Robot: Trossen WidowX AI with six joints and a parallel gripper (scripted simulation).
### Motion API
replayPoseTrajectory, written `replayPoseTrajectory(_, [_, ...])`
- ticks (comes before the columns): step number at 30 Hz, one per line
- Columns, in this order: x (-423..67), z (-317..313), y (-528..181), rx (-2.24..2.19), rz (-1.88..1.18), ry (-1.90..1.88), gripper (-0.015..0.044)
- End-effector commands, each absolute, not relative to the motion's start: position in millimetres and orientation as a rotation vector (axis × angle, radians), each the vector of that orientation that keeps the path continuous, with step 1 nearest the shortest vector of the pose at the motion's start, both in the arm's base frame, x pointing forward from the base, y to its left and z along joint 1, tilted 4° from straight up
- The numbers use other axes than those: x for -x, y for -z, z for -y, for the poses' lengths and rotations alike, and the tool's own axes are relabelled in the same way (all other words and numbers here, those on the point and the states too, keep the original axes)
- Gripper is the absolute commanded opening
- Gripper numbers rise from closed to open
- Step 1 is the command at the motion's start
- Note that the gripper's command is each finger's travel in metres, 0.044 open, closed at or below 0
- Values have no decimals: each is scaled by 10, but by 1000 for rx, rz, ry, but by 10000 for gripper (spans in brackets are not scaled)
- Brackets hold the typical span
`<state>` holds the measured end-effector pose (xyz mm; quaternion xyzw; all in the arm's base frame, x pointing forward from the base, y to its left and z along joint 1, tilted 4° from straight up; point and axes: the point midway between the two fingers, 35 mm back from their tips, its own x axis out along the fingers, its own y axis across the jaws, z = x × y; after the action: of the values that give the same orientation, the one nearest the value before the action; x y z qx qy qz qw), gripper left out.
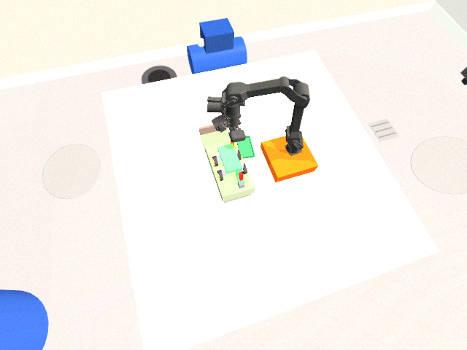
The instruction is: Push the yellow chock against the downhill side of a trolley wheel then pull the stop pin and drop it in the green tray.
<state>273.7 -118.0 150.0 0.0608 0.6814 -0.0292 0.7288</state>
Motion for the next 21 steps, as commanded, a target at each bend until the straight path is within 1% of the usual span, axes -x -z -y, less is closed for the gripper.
replayPoseTrajectory(1, [-2836,1081,-1693,-209,-1426,114,190])
replayPoseTrajectory(21, [-3125,236,-1786,-878,-1386,570,190])
